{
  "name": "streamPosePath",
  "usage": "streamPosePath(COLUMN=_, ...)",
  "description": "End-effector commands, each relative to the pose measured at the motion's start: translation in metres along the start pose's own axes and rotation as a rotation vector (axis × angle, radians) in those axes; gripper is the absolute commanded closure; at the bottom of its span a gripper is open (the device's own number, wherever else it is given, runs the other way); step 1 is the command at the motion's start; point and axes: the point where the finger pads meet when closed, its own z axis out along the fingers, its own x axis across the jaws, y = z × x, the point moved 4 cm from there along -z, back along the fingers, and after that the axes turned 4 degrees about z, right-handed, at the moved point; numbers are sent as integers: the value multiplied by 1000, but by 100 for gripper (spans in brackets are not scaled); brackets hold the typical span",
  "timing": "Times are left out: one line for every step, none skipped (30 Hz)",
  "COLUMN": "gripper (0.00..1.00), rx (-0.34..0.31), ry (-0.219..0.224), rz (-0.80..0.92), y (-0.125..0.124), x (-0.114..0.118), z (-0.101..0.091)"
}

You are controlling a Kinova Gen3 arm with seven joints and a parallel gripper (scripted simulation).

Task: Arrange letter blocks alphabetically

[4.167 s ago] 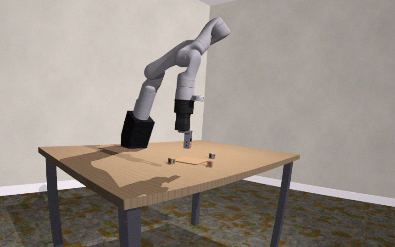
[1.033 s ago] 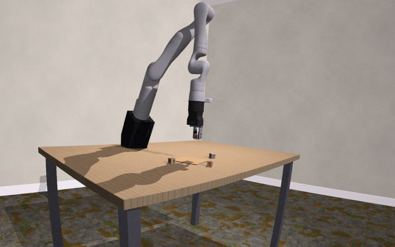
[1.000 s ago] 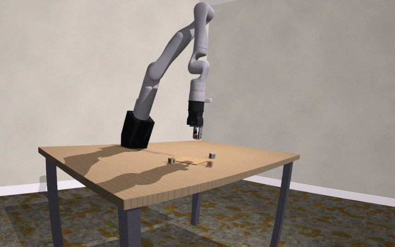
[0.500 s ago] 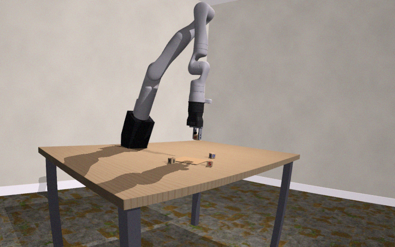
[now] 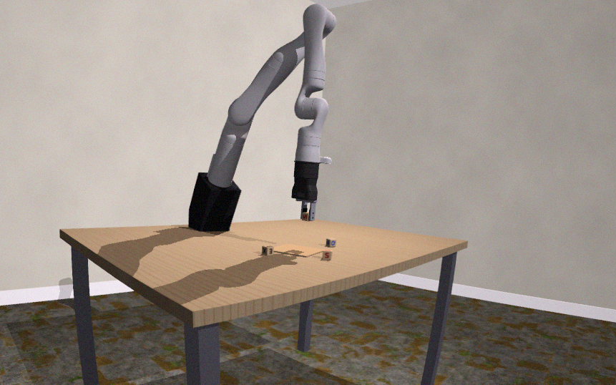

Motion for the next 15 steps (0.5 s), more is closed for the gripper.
streamPosePath(gripper=51, rx=-2, ry=25, rz=7, y=6, x=1, z=6)
streamPosePath(gripper=51, rx=-2, ry=25, rz=7, y=6, x=1, z=7)
streamPosePath(gripper=51, rx=-2, ry=25, rz=7, y=6, x=1, z=8)
streamPosePath(gripper=51, rx=-2, ry=25, rz=7, y=6, x=1, z=10)
streamPosePath(gripper=51, rx=-2, ry=25, rz=7, y=6, x=1, z=11)
streamPosePath(gripper=51, rx=-2, ry=25, rz=7, y=6, x=1, z=13)
streamPosePath(gripper=51, rx=-2, ry=25, rz=7, y=6, x=1, z=15)
streamPosePath(gripper=51, rx=-2, ry=24, rz=6, y=6, x=1, z=18)
streamPosePath(gripper=51, rx=-3, ry=22, rz=6, y=6, x=0, z=20)
streamPosePath(gripper=51, rx=-3, ry=21, rz=5, y=6, x=0, z=23)
streamPosePath(gripper=51, rx=-3, ry=21, rz=5, y=6, x=0, z=25)
streamPosePath(gripper=51, rx=-3, ry=21, rz=5, y=6, x=0, z=28)
streamPosePath(gripper=51, rx=-3, ry=21, rz=5, y=6, x=0, z=30)
streamPosePath(gripper=51, rx=-3, ry=21, rz=5, y=6, x=0, z=30)
streamPosePath(gripper=51, rx=-3, ry=21, rz=5, y=6, x=0, z=30)
